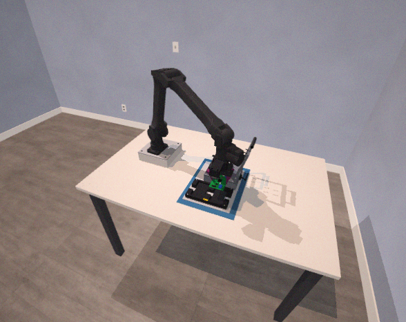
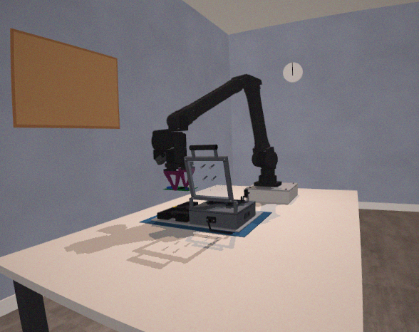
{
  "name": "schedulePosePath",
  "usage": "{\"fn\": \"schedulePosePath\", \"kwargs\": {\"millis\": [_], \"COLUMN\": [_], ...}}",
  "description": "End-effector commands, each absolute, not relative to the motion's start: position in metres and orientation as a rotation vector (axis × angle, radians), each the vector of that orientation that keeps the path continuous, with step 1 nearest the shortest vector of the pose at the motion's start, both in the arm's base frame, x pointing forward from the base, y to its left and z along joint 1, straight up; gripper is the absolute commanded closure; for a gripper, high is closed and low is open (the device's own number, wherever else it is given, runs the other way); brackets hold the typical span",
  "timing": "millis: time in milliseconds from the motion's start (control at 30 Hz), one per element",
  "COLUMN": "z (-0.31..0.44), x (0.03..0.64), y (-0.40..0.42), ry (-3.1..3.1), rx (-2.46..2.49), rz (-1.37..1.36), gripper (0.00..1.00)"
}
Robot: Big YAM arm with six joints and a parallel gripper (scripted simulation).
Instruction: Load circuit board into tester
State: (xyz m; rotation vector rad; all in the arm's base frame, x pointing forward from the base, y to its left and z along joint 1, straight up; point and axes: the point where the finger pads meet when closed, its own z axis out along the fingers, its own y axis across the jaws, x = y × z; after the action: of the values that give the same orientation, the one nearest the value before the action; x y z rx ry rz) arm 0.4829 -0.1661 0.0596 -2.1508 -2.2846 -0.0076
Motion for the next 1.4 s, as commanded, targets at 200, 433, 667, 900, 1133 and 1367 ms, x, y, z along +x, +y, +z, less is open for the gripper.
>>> {"fn": "schedulePosePath", "kwargs": {"millis": [200, 433, 667, 900, 1133, 1367], "z": [0.082, 0.082, 0.088, 0.09, 0.085, 0.084], "x": [0.509, 0.509, 0.509, 0.502, 0.489, 0.483], "y": [-0.166, -0.166, -0.164, -0.157, -0.141, -0.125], "ry": [-2.333, -2.335, -2.337, -2.332, -2.319, -2.32], "rx": [-2.164, -2.162, -2.174, -2.177, -2.169, -2.171], "rz": [-0.039, -0.04, -0.047, -0.047, -0.037, -0.041], "gripper": [0.28, 0.28, 0.28, 0.28, 0.28, 0.28]}}
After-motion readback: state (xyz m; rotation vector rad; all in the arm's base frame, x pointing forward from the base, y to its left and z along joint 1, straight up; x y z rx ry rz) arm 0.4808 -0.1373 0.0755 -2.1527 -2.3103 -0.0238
